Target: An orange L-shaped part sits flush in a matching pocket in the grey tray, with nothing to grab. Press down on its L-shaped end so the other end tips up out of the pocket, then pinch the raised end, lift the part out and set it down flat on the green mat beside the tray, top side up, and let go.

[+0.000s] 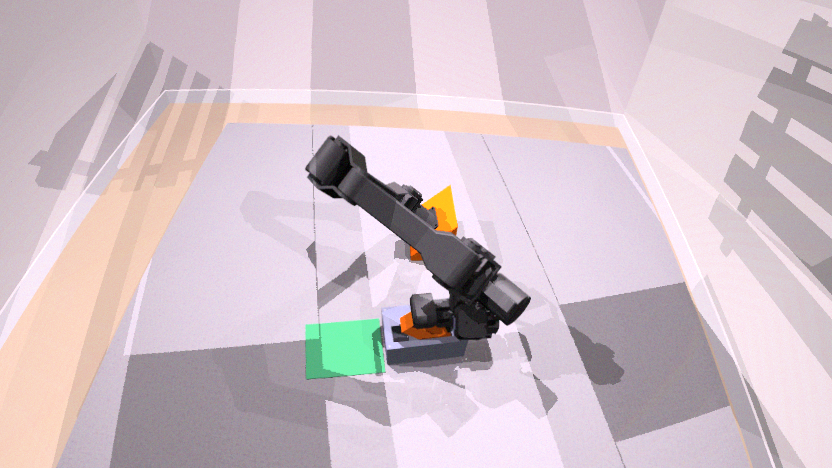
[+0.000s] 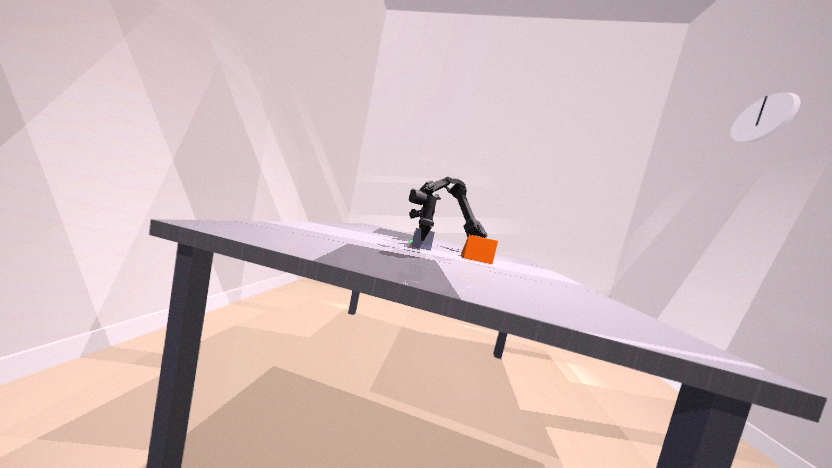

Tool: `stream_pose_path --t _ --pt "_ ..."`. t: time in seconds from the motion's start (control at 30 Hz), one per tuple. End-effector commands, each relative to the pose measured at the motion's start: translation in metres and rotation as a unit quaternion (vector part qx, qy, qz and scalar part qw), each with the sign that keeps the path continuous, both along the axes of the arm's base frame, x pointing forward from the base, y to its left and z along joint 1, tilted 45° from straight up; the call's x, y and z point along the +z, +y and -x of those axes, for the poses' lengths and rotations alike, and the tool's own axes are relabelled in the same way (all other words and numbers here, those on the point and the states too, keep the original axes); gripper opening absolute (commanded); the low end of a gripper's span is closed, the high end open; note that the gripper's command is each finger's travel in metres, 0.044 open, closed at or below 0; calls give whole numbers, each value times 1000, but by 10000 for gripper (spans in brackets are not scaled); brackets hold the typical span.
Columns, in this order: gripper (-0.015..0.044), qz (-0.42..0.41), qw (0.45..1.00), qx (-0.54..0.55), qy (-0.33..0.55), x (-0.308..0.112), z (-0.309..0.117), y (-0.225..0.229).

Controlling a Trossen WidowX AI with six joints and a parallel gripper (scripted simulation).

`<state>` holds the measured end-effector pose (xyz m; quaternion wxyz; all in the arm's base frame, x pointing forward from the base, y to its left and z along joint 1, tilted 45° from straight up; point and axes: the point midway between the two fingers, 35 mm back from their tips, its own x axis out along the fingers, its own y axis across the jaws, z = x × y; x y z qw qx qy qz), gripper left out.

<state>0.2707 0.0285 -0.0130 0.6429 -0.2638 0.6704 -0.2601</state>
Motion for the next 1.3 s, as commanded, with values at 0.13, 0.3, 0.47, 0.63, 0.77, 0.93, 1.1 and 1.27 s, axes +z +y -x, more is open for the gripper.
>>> stream_pose_path --t 0.13,0.3,0.47,0.63,0.77,0.93,1.1,1.27 --pt "180 6 1000 3 3 0 1 -3" --pt "180 0 1000 0 0 0 0 0" --pt "180 1 1000 1 1 0 0 4" --pt "180 5 1000 3 3 2 1 15" --pt "180 5 1000 3 3 2 1 16" --pt "180 4 1000 3 3 26 -4 36" --pt "180 4 1000 3 4 76 -3 73" --pt "180 4 1000 3 4 79 -3 74"
